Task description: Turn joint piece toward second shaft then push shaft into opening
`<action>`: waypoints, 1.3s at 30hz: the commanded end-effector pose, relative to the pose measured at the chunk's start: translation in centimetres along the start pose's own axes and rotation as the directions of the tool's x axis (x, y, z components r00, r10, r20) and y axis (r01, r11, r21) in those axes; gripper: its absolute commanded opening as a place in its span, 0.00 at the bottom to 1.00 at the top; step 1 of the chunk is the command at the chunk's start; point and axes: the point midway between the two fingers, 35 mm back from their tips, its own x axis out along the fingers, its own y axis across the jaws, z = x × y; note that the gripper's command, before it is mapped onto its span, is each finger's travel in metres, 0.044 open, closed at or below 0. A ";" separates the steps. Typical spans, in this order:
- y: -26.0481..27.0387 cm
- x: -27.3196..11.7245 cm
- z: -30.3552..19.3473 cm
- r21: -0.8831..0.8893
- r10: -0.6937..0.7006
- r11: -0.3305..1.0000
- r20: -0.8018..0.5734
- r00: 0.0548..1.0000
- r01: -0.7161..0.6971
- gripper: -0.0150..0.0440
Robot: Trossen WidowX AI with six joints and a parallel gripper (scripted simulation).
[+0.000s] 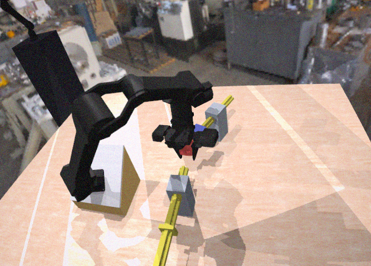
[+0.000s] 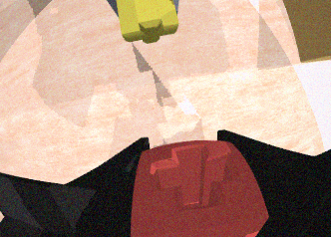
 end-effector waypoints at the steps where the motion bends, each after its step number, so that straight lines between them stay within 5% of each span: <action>1: 0.0 0.0 0.0 0.000 0.000 1.000 0.000 1.000 0.000 0.52; 7: 0.0 0.0 0.0 0.000 0.000 1.000 0.000 1.000 0.000 0.50; 13: 0.0 0.0 0.0 0.000 0.000 1.000 0.000 1.000 0.000 0.25; 39: 0.5 1.6 -0.2 -0.094 -0.010 0.995 -0.324 0.946 -0.021 0.25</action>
